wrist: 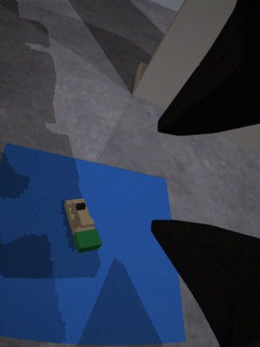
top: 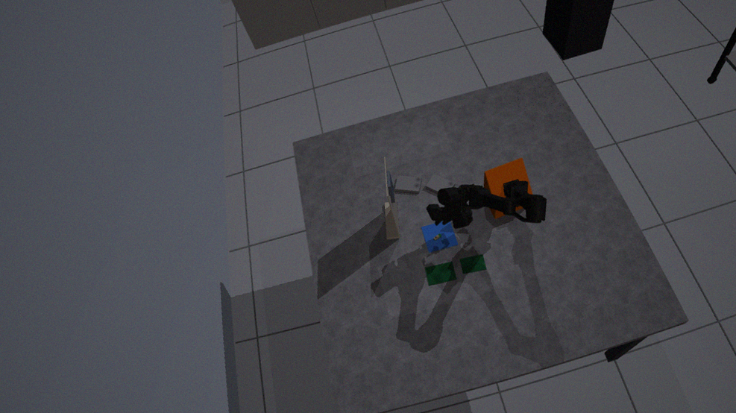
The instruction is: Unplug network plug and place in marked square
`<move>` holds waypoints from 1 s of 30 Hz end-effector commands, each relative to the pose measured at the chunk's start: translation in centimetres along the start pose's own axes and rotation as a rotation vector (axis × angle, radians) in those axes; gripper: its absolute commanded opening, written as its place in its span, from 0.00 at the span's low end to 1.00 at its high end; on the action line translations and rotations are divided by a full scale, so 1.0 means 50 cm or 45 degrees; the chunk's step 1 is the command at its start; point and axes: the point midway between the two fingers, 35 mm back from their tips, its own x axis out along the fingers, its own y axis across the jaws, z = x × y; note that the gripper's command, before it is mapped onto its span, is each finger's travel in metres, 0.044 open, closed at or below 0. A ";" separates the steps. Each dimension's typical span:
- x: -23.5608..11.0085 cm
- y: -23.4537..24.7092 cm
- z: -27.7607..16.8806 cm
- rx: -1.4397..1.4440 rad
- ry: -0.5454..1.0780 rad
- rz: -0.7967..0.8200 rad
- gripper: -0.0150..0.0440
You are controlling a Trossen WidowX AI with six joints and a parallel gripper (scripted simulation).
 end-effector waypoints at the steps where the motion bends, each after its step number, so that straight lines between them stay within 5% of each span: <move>1: -0.010 -0.009 0.001 -0.006 -0.006 -0.005 0.52; 30: -0.076 -0.040 0.009 -0.003 -0.014 -0.013 0.52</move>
